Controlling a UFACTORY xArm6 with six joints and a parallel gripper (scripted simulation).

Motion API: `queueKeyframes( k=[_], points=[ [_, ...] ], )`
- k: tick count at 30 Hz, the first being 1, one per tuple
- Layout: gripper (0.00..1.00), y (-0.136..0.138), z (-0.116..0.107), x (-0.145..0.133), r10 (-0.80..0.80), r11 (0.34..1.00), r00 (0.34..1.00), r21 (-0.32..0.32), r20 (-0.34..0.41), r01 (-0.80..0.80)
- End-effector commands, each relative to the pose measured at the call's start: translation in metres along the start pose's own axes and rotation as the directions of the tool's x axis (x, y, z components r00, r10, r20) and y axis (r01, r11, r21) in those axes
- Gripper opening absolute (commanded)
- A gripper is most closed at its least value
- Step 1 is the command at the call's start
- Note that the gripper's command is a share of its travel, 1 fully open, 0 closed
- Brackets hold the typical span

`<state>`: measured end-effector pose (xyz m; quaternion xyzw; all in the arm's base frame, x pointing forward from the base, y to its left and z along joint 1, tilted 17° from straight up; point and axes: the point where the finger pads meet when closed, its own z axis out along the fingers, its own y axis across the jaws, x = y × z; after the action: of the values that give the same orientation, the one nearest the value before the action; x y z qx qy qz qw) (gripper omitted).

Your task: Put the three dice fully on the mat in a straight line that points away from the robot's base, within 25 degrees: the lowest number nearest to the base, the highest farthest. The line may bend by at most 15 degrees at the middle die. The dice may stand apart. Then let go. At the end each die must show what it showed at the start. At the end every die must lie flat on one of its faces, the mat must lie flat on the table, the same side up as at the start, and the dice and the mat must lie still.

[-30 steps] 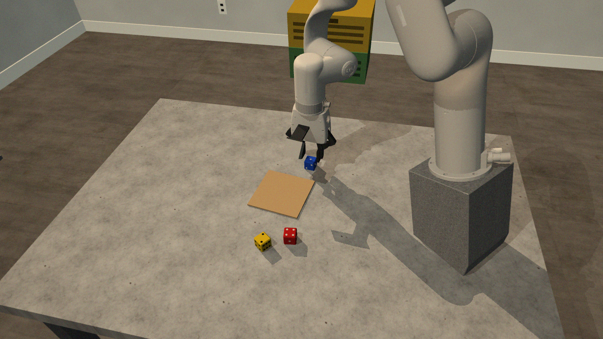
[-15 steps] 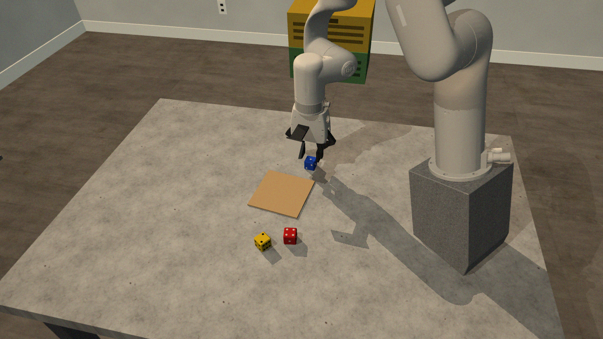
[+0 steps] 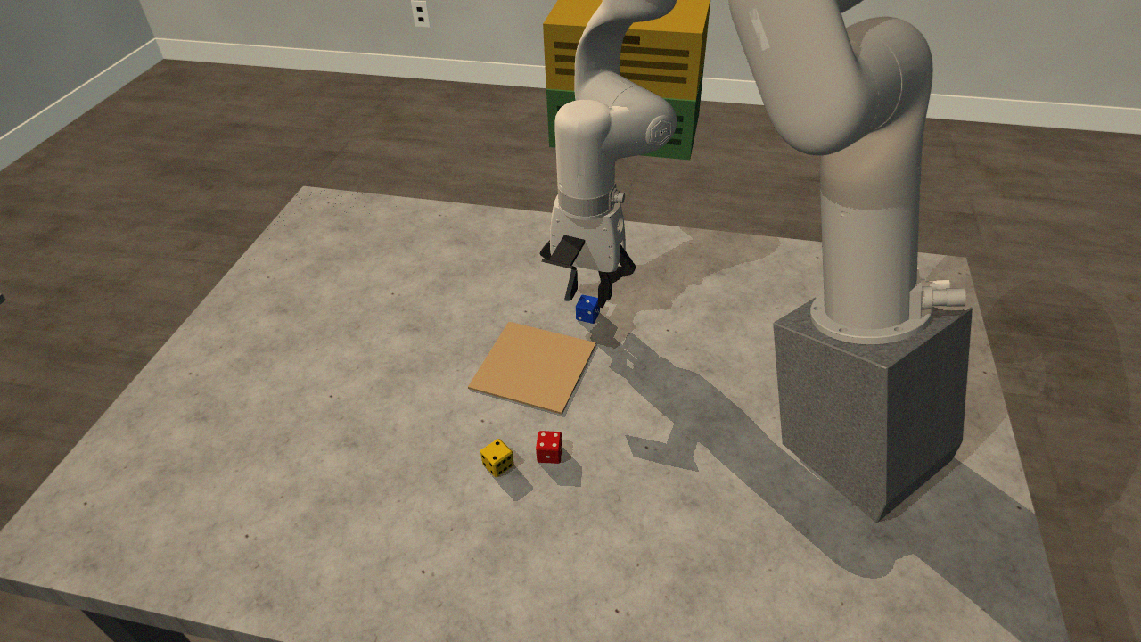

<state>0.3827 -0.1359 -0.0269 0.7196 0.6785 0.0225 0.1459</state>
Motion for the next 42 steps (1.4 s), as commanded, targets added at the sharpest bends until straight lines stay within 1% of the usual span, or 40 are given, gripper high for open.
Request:
queueKeyframes(
  k=[1,26,32,40,42],
  points=[
    [0.47,0.001,-0.001,0.0,0.0,1.0,1.0,-0.002,0.0,0.0],
    [0.47,0.001,0.0,0.0,0.0,1.0,1.0,-0.002,0.0,0.0],
    [0.47,0.001,0.007,0.0,0.0,1.0,1.0,-0.002,0.0,0.0],
    [0.47,0.001,0.024,0.0,0.0,1.0,1.0,-0.002,0.0,0.0],
    [0.47,0.001,0.024,0.0,0.0,1.0,1.0,-0.002,0.0,0.0]
  ],
)
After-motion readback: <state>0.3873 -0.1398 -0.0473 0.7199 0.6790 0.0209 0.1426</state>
